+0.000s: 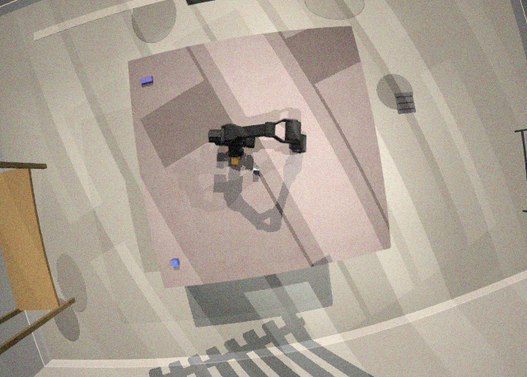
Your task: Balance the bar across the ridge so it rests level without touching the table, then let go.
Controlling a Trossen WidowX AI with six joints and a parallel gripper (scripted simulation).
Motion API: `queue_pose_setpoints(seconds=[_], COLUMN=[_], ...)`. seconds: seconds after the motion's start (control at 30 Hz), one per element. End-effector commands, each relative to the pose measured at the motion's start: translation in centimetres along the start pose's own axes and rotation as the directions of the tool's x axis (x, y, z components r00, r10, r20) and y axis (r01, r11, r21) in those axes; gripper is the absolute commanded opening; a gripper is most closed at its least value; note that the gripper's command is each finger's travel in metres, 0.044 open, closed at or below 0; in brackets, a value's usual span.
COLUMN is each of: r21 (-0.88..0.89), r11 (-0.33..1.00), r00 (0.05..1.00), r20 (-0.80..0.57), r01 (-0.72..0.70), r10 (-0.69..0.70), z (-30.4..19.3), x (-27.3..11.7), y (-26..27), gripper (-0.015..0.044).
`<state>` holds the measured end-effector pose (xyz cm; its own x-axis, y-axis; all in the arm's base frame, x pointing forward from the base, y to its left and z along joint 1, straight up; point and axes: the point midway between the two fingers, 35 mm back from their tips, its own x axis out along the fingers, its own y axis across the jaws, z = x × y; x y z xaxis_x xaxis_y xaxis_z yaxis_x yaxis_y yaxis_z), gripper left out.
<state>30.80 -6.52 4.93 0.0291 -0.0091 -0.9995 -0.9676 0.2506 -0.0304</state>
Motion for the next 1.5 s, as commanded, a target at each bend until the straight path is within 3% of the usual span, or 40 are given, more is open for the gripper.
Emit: queue_pose_setpoints(seconds=[0.0, 0.17, 1.47], r21=[0.000, 0.000, 0.004], r11=[1.000, 1.000, 1.000], r00=[1.000, 1.000, 1.000], r20=[0.000, 0.000, 0.003], r01=[0.000, 0.000, -0.002], r10=[0.000, 0.000, 0.002], z=[0.0, 0.0, 0.0], x=[0.0, -0.6, -10.2], y=[0.0, -0.1, 0.0], gripper=[0.0104, 0.0000, 0.0000])
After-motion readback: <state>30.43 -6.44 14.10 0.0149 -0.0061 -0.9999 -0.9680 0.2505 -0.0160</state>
